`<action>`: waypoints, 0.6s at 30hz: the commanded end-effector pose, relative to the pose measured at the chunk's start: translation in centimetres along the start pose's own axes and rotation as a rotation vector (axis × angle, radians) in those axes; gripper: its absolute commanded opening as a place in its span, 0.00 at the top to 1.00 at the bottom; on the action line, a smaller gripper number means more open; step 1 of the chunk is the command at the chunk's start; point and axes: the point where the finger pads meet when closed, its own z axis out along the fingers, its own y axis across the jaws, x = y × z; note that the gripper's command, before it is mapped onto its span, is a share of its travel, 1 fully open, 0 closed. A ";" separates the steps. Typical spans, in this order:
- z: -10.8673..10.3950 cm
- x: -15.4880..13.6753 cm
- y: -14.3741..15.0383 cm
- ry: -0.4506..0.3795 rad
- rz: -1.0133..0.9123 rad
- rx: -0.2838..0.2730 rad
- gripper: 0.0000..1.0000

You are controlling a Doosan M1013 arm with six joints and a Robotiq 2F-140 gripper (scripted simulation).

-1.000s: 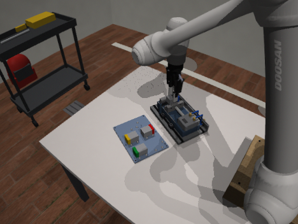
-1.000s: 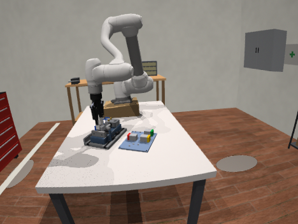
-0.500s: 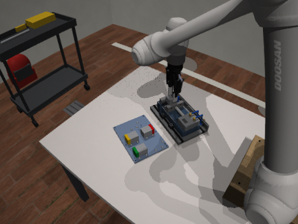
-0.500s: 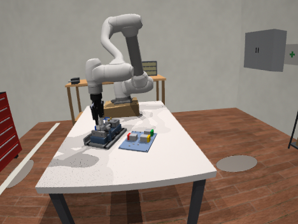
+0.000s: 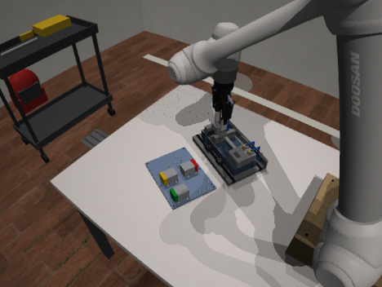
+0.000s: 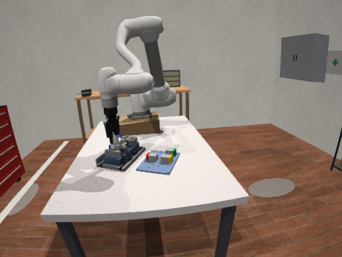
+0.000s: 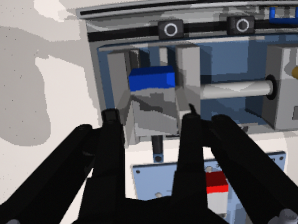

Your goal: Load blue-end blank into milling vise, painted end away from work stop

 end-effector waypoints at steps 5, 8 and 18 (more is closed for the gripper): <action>0.0 -0.2 -0.1 0.000 0.000 0.000 1.00; 0.0 -0.2 -0.1 0.000 0.000 0.000 1.00; 0.1 -0.2 -0.1 0.000 0.000 0.000 1.00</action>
